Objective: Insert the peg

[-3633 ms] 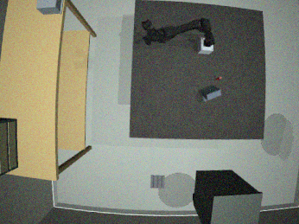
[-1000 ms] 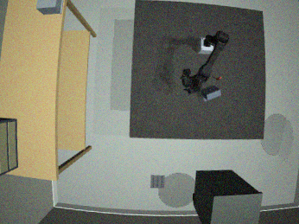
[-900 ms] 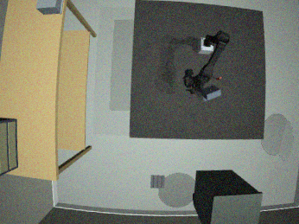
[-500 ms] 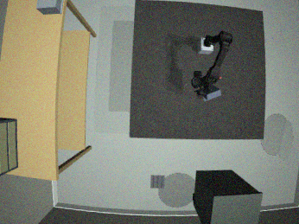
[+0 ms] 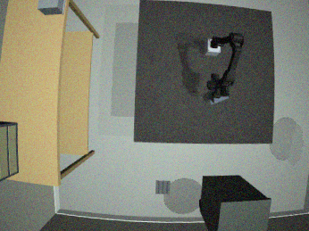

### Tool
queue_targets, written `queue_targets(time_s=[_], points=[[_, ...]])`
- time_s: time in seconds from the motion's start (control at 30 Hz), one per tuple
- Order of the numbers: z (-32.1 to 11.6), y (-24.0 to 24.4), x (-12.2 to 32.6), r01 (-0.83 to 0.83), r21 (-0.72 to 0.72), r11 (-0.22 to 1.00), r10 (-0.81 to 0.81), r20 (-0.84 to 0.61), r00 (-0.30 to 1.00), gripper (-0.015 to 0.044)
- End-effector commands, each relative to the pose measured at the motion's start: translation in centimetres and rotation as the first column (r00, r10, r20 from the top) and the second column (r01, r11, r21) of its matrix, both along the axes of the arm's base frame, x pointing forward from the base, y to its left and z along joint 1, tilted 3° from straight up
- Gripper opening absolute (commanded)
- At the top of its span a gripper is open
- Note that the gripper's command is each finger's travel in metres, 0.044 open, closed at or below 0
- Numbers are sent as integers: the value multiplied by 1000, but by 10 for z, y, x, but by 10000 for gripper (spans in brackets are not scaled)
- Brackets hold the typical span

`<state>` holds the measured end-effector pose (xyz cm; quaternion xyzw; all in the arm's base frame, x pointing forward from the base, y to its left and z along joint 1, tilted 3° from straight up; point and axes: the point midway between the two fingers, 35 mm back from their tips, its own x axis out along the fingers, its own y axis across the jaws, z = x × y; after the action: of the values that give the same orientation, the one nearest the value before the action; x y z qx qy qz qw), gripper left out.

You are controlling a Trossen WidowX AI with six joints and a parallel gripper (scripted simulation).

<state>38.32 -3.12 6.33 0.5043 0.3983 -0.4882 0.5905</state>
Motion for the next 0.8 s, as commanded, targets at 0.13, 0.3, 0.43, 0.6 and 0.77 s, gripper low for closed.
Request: queue_targets(time_s=[0.13,0.3,0.43,0.6,0.77], points=[[-7,40,-11,87,82,993,-86,-21,996,440],[-9,65,-19,148,125,981,-144,-40,989,440],[-12,83,-27,199,154,968,-191,-61,980,440],[-14,105,-38,263,184,947,-250,-93,964,440],[-17,126,-51,329,206,922,-307,-129,943,440]])
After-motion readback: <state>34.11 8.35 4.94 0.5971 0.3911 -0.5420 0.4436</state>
